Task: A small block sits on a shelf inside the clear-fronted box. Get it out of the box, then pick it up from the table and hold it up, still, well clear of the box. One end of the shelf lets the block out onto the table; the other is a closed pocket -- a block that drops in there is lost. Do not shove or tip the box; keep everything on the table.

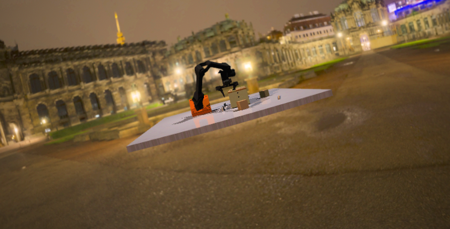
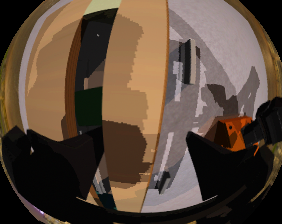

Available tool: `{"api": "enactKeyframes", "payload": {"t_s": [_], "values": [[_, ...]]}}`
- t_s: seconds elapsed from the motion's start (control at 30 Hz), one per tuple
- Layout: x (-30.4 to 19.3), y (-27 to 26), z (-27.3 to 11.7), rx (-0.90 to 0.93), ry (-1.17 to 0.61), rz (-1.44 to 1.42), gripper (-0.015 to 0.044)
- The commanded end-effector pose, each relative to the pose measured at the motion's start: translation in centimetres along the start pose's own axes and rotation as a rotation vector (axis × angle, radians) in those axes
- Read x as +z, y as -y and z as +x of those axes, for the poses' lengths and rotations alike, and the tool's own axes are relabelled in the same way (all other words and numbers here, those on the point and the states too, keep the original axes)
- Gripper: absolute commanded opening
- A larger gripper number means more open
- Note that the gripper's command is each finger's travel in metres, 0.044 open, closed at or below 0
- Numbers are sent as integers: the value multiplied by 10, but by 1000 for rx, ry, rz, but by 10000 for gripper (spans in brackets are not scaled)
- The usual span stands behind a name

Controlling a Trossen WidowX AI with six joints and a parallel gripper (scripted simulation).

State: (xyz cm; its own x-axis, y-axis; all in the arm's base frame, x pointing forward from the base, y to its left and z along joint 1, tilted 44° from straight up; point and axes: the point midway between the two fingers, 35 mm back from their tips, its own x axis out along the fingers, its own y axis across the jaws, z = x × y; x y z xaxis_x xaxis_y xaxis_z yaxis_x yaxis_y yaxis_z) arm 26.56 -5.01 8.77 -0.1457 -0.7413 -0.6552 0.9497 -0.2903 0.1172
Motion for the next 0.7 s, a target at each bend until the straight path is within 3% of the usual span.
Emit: {"api": "enactKeyframes", "payload": {"t_s": [0.0, 0.67], "values": [[11, 1, 0, 5, 3, -3, 400], [48, 0, 4, 5, 5, -3, 400]]}}
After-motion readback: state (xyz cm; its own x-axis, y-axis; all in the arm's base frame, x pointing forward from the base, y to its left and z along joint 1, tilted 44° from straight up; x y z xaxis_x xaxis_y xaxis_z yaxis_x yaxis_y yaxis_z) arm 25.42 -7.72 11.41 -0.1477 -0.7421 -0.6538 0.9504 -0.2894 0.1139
